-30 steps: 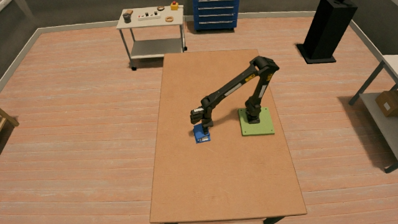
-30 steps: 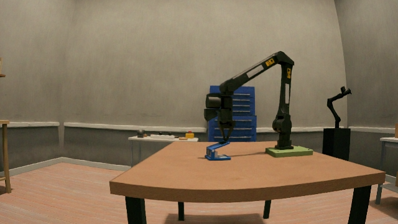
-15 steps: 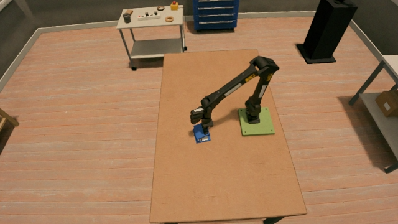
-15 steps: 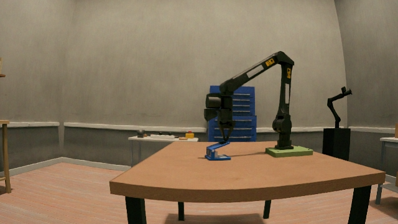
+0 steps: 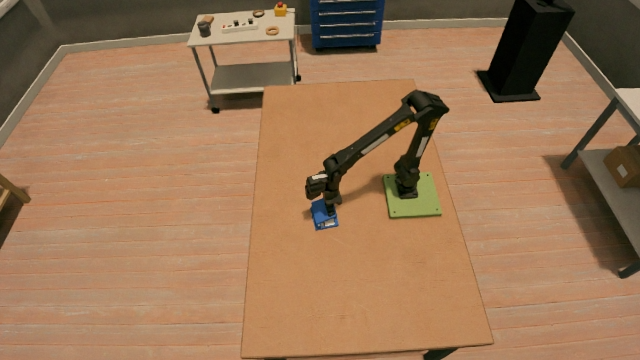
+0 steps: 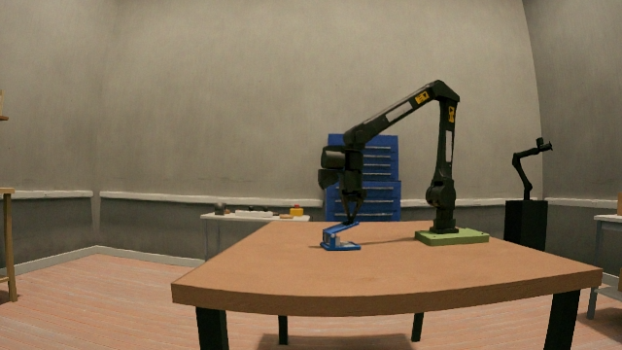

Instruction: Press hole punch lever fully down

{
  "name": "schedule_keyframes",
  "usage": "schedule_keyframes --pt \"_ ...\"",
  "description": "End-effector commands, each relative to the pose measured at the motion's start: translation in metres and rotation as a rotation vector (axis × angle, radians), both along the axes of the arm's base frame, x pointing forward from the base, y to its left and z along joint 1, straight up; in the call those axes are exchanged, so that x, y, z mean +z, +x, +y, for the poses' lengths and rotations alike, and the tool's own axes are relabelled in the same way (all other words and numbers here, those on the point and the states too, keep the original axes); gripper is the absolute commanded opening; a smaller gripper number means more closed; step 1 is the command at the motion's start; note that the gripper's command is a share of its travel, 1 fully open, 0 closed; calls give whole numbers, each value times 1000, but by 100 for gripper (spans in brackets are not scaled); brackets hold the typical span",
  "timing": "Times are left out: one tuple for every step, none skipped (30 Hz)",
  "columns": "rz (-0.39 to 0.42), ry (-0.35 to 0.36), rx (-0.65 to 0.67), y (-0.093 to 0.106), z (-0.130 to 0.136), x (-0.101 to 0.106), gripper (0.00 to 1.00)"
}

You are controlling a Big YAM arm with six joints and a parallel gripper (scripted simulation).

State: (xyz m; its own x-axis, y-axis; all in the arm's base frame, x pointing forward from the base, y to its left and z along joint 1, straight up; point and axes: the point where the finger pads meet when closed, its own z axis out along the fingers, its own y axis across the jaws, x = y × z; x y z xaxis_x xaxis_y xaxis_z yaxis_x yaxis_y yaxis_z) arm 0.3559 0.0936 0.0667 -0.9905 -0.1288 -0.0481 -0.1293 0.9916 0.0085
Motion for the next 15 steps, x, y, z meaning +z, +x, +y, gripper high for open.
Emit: schedule_keyframes --pt "46 -10 -6 -11 1 -18 0" --pt "47 -11 -6 -11 1 -18 0" --pt "48 -11 -6 -11 0 -18 0" --pt "48 -11 -6 -11 0 -18 0" --pt "49 -11 -6 -11 0 -18 0" --pt "50 -11 -6 -12 0 -18 0" --pt "50 -12 -6 -12 0 -18 0" --pt "50 -12 -6 -12 0 -18 0" --pt "51 -12 -6 -12 0 -18 0" --pt "51 -12 -6 -12 0 -18 0" --pt "51 -12 -6 -12 0 -18 0" --pt "52 -12 -6 -12 0 -18 0" --pt "52 -12 -6 -12 0 -18 0" --pt "52 -12 -6 -12 0 -18 0" --pt "52 -12 -6 -12 0 -18 0"
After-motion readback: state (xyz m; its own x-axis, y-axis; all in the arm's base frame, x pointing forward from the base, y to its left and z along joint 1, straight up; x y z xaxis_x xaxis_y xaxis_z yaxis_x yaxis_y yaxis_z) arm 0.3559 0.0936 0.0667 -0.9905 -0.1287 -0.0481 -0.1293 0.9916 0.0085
